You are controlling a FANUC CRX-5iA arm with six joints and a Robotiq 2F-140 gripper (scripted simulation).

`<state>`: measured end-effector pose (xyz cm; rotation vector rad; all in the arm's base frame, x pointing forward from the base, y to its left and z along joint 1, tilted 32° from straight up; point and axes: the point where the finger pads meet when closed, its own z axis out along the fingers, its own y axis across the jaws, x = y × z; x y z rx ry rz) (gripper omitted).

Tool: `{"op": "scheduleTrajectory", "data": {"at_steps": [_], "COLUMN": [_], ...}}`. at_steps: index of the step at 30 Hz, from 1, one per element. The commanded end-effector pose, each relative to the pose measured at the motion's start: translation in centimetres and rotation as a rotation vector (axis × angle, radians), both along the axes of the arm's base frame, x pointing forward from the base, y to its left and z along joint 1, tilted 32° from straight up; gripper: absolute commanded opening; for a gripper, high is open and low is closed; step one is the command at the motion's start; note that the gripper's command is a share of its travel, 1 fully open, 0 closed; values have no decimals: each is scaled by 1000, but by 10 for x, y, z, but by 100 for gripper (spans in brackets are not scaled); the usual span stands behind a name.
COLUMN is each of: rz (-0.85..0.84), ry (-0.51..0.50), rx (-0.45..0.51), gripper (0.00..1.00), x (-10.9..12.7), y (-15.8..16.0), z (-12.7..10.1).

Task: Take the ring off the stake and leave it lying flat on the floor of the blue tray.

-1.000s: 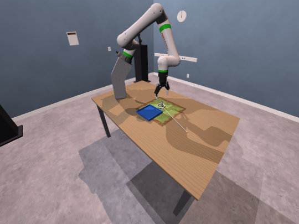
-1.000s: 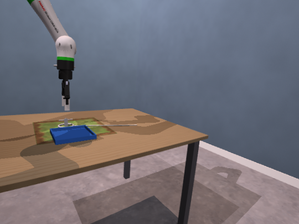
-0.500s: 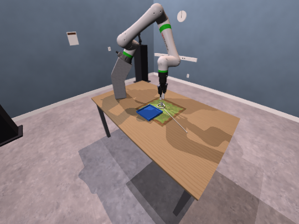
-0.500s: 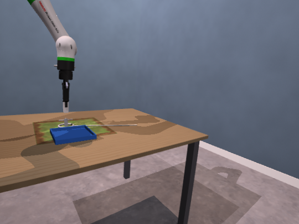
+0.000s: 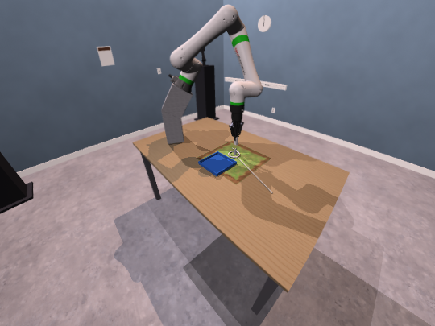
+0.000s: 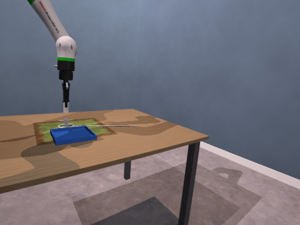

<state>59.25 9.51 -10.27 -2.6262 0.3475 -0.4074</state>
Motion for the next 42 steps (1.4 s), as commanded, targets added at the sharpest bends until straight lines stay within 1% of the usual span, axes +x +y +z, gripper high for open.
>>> {"op": "scheduleTrajectory", "data": {"at_steps": [1, 14, 18, 21, 25, 29, 31, 32, 42], "rz": [0, -1, -44, -150, -376, -537, -537, -656, -1037], "ry": [-1, -1, 19, 69, 175, 245, 245, 301, 478], "rx": [0, 0, 17, 59, 150, 228, 228, 280, 471], "gripper": [10, 10, 10, 10, 10, 10, 10, 10, 10], "x": [1, 1, 1, 2, 3, 5, 5, 6, 8], "y": [0, 0, 1, 5, 13, 24, 24, 27, 46], "z": [1, 1, 1, 3, 8, 14, 14, 15, 25]}}
